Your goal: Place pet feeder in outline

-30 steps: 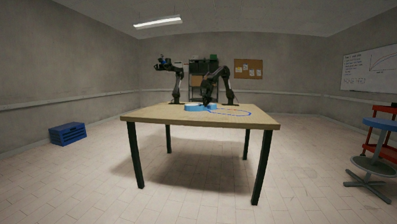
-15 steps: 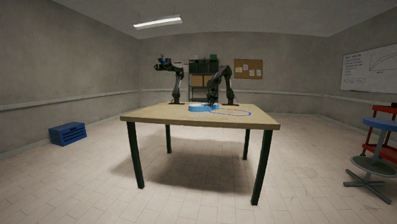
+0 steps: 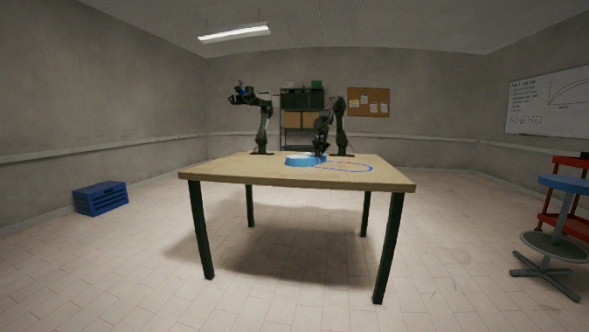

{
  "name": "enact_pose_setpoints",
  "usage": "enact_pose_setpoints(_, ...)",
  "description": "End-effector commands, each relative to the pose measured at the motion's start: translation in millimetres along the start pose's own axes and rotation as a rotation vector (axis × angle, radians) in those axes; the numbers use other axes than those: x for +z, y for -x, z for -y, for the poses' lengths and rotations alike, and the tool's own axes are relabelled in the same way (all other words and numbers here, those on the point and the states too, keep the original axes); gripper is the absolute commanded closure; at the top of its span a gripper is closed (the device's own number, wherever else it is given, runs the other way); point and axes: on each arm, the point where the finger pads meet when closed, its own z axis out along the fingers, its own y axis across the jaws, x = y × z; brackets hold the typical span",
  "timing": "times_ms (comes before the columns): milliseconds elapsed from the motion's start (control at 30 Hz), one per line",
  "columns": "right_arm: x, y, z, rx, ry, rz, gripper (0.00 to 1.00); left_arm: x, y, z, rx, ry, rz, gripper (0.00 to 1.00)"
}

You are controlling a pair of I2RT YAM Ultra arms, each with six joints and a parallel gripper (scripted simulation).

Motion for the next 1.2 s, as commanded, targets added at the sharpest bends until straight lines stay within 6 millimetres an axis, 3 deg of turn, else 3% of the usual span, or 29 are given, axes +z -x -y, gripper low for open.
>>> enact_pose_setpoints(0, -10.8, 39.0, -3.0, -0.009, 0.01, 0.099, 0.0, -9.4, -4.2, -11.9, -0.058, 0.033, 0.011, 0.84)
enact_pose_setpoints(667, -10.8, 39.0, -3.0, -0.009, 0.01, 0.099, 0.0, -18.5, -35.7, -44.1, -0.357, 0.125, 0.023, 0.84)
enact_pose_setpoints(1100, -10.8, 39.0, -3.0, -0.009, 0.01, 0.099, 0.0, -25.8, -66.5, -61.6, -0.57, 0.191, -0.005, 0.84)
enact_pose_setpoints(1167, -10.8, 39.0, -3.0, -0.009, 0.01, 0.099, 0.0, -27.7, -61.3, -61.2, -0.538, 0.182, 0.005, 0.84)
